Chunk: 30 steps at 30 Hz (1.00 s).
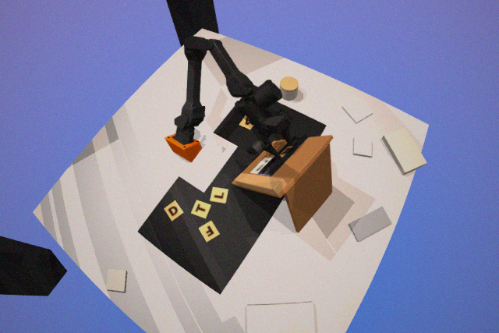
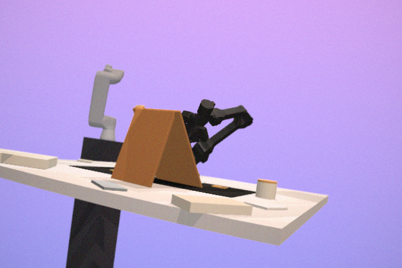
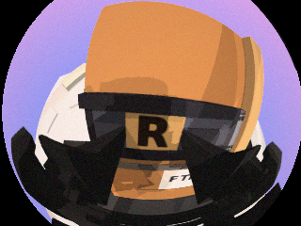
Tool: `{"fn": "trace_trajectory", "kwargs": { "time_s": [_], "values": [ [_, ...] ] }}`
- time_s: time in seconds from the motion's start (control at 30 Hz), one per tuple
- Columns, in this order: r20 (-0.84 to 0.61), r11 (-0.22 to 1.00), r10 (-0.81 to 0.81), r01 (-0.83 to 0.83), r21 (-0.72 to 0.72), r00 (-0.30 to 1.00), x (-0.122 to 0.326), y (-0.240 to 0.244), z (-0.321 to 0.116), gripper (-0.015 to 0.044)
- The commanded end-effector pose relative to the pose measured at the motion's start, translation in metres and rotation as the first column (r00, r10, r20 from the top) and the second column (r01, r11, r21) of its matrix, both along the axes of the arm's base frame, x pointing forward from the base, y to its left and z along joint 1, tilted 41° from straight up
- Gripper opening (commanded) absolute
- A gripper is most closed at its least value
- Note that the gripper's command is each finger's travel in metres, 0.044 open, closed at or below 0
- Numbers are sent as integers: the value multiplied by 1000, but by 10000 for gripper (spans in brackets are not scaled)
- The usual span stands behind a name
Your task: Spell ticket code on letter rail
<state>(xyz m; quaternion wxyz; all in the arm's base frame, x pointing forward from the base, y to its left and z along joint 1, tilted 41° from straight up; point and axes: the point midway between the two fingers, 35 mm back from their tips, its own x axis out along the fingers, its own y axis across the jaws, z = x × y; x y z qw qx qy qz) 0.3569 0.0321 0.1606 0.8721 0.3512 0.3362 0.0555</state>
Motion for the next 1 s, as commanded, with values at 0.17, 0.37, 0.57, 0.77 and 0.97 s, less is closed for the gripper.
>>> {"fn": "trace_trajectory", "kwargs": {
  "time_s": [0.17, 0.37, 0.57, 0.77, 0.97],
  "values": [
    [-3, 1000, 6, -6, -2, 1000, -2, -5, -7, 0],
    [-3, 1000, 6, -6, -3, 1000, -3, -8, -9, 0],
    [-4, 1000, 6, -6, -3, 1000, -3, -11, -12, 0],
    [-4, 1000, 6, -6, -3, 1000, -4, -14, -15, 0],
    [-4, 1000, 6, -6, -3, 1000, -4, -18, -18, 0]
  ]
}}
